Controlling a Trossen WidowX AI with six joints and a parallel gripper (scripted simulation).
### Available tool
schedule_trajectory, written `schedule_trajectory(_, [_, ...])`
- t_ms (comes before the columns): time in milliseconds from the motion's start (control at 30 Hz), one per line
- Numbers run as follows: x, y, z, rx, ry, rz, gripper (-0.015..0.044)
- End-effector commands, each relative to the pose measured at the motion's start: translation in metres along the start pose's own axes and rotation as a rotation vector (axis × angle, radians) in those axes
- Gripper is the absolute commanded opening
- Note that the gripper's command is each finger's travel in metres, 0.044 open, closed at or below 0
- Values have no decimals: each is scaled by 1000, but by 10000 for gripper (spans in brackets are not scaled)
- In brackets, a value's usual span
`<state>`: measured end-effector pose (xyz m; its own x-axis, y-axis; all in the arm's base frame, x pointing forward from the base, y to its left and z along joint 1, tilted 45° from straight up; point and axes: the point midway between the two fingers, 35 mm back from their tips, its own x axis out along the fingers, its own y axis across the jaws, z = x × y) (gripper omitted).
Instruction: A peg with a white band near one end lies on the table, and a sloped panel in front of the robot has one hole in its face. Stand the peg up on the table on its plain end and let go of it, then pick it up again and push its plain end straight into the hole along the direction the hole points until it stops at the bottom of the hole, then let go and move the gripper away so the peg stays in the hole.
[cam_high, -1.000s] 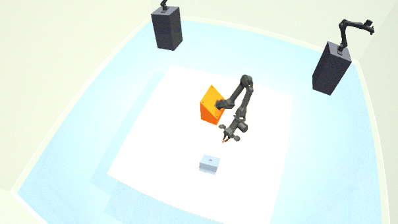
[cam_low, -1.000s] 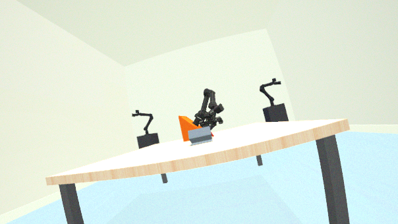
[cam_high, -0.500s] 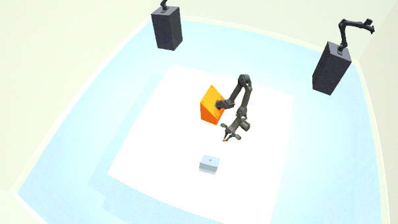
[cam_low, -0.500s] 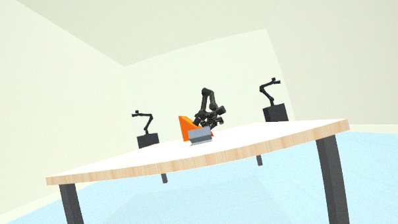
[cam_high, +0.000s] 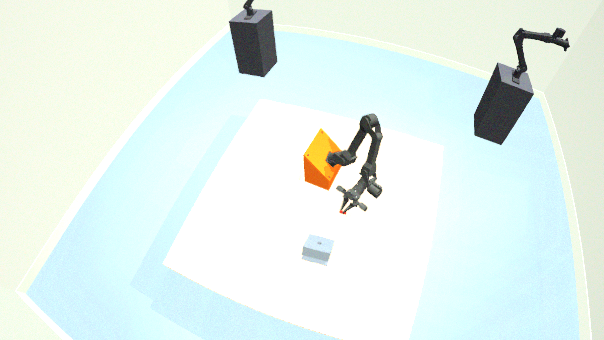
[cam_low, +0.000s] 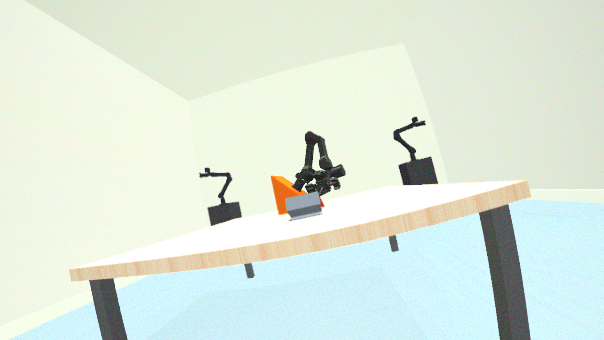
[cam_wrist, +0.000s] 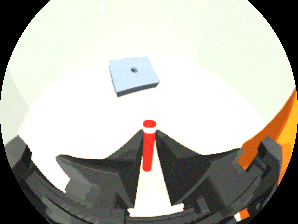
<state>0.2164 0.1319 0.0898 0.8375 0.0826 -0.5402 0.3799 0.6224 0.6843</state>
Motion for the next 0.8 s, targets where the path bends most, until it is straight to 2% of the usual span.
schedule_trajectory(0, [-2,-1,-1,4,-33,-3,51])
schedule_trajectory(767, [-14,-1,-10,4,-232,-5,51])
